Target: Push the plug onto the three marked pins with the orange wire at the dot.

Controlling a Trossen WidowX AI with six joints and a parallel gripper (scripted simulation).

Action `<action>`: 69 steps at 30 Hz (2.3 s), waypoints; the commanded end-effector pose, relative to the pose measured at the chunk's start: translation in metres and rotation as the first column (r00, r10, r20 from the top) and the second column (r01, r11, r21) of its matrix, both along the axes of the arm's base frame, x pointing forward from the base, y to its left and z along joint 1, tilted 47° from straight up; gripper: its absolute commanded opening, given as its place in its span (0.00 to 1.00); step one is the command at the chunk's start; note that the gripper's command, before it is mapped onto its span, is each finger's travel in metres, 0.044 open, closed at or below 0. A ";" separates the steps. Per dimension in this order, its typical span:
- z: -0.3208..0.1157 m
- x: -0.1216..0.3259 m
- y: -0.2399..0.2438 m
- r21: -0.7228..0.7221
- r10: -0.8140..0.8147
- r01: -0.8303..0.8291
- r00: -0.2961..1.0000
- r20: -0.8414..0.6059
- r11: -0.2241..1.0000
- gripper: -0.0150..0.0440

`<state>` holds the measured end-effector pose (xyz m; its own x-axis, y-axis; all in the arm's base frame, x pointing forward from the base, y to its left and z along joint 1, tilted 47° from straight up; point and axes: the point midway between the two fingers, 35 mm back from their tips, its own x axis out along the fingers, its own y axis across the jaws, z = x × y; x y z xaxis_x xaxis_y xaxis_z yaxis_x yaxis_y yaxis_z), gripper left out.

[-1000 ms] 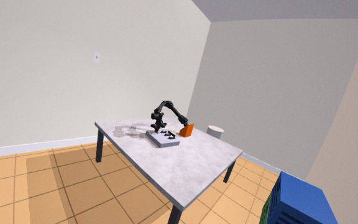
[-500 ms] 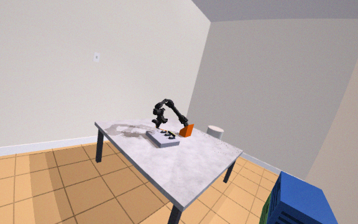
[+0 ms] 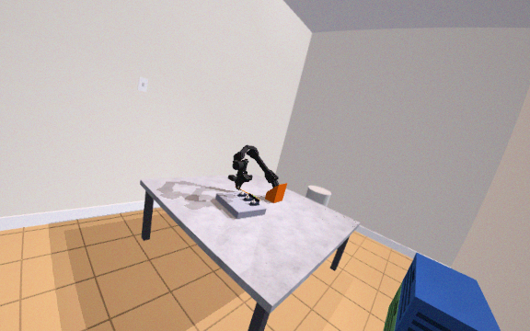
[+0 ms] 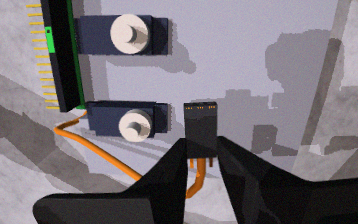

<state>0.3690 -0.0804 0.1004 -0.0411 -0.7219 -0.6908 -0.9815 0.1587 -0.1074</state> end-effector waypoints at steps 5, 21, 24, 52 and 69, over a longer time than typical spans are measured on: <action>-0.014 -0.017 0.021 0.015 -0.140 0.139 0.979 0.149 0.990 0.25; -0.039 -0.056 0.052 0.091 -0.405 0.406 0.813 0.418 0.909 0.25; -0.043 -0.065 0.056 0.112 -0.448 0.451 0.765 0.462 0.886 0.25; -0.077 -0.148 0.081 0.390 -0.665 0.715 0.139 0.734 0.580 0.25; -0.101 -0.176 0.064 0.494 -0.652 0.727 -0.084 0.754 0.477 0.25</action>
